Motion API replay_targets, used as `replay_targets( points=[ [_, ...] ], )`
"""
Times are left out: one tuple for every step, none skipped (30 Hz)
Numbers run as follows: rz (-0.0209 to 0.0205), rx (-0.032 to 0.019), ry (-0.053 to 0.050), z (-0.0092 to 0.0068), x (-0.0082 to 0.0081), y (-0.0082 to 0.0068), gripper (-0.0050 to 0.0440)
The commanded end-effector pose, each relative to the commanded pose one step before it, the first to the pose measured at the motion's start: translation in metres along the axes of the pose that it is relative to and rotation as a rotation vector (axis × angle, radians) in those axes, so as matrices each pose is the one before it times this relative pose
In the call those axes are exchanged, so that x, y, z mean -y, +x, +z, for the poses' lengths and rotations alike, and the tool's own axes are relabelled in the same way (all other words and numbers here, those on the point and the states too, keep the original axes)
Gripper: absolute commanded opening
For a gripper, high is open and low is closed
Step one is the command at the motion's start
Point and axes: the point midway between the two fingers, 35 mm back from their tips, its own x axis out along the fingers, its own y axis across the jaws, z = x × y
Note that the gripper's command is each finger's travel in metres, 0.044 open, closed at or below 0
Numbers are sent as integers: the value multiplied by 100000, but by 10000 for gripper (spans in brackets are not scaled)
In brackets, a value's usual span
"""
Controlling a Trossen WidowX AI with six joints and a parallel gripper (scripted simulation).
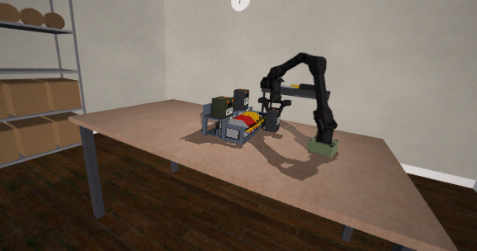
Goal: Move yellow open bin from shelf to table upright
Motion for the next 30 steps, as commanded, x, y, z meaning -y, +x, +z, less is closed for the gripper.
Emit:
replay_targets(
  points=[
    [8075, 3781, -61, 395, -933, -2832, 0],
    [0, 0, 0, 0, 0, 0, 0],
    [0, 0, 0, 0, 0, 0, 0],
    [0, 0, 0, 0, 0, 0, 0],
    [0, 0, 0, 0, 0, 0, 0],
    [0, 0, 0, 0, 0, 0, 0],
    [0, 0, 0, 0, 0, 0, 0],
    [0, 0, 0, 0, 0, 0, 0],
    [-3401, -1330, -31, -146, 398, 998, 0],
    [845, 331, 8, 63, -162, -457, 0],
    [845, 331, 8, 65, -166, -456, 0],
    [845, 331, 8, 66, -170, -454, 0],
    [845, 331, 8, 68, -174, -452, 0],
    [0, 0, 0, 0, 0, 0, 0],
    [0, 0, 0, 0, 0, 0, 0],
    [0, 0, 0, 0, 0, 0, 0],
    [0, 0, 0, 0, 0, 0, 0],
    [0, 0, 0, 0, 0, 0, 0],
    [0, 0, 0, 0, 0, 0, 0],
    [0, 0, 0, 0, 0, 0, 0],
    [0, 0, 0, 0, 0, 0, 0],
    [0, 0, 0, 0, 0, 0, 0],
    [0, 0, 0, 0, 0, 0, 0],
    [0, 0, 0, 0, 0, 0, 0],
    [0, 0, 0, 0, 0, 0, 0],
    [-3100, -1170, -35, -150, 396, 915, 0],
    [787, 299, 8, 72, -192, -370, 0],
    [787, 299, 8, 73, -195, -368, 0],
    [787, 299, 8, 74, -198, -367, 0],
    [787, 299, 8, 75, -201, -365, 0]
  ],
)
